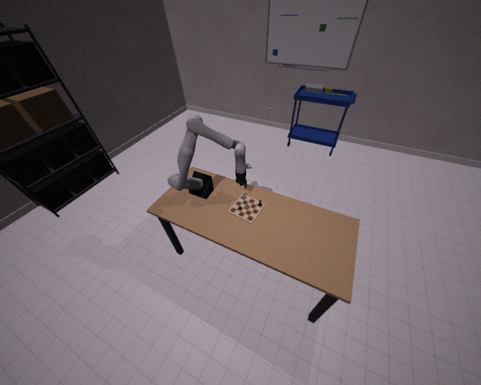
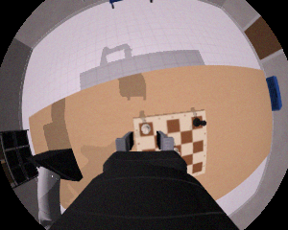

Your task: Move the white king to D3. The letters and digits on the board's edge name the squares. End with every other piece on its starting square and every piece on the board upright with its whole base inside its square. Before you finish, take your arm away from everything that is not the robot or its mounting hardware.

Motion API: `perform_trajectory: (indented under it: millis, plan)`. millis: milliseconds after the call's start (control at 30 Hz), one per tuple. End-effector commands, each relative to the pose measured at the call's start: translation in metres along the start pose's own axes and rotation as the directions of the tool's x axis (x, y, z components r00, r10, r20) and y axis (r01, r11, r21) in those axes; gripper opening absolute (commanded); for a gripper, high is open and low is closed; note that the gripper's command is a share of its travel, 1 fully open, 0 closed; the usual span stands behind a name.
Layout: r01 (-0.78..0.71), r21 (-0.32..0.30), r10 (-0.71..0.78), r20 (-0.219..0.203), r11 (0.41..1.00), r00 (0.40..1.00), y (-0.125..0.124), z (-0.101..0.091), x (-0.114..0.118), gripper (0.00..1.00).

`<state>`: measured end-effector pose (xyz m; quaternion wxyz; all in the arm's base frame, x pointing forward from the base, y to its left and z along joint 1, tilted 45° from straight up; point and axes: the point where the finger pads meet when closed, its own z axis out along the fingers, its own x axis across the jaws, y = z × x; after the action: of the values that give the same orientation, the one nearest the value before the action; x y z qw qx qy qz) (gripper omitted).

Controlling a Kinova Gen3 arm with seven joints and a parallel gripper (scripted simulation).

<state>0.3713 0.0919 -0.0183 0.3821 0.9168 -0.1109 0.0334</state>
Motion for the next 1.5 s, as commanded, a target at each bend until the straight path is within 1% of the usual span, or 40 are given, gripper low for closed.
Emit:
perform_trajectory:
  millis: [0,600,967,1467]
  plan:
    - [-0.007,0.002,0.007,-0.002,1.000,1.000,0.000,0.000,-0.001,0.79]
    - [-0.007,0.002,0.007,0.000,1.000,1.000,0.000,0.003,-0.001,0.79]
    - [-0.007,0.001,0.007,0.001,1.000,1.000,-0.001,0.012,-0.001,0.79]
    - [-0.007,0.001,0.007,0.000,1.000,1.000,-0.001,0.035,-0.001,0.79]
